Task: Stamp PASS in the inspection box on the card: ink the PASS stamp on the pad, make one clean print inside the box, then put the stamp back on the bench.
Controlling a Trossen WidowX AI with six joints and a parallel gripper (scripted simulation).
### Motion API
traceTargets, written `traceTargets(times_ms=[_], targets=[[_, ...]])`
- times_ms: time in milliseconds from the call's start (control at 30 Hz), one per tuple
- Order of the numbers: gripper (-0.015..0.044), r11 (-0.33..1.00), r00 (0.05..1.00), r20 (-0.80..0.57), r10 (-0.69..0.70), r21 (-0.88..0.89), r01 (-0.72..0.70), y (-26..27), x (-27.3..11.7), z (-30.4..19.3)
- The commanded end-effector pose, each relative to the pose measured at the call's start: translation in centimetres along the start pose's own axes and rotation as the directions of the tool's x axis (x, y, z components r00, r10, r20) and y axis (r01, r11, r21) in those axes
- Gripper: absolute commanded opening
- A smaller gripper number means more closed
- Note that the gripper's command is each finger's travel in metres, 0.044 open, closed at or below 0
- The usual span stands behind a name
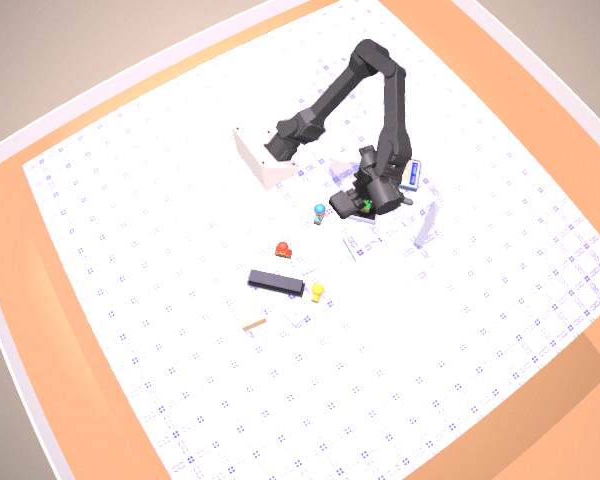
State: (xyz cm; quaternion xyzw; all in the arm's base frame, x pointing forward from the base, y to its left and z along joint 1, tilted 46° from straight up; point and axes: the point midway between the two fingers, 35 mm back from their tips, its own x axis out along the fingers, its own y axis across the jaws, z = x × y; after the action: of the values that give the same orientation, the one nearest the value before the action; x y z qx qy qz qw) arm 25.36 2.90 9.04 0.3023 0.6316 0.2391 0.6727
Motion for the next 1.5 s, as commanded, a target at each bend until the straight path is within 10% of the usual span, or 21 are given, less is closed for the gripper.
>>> traceTargets(times_ms=[0, 1467], targets=[[0.0, 1.0, 1.0, 0.003, 0.004, 0.001, -0.004, 0.04, 0.07, -0.01], [0.0, 1.0, 1.0, 0.003, 0.005, 0.001, -0.005, 0.05, 0.47, -0.01]])
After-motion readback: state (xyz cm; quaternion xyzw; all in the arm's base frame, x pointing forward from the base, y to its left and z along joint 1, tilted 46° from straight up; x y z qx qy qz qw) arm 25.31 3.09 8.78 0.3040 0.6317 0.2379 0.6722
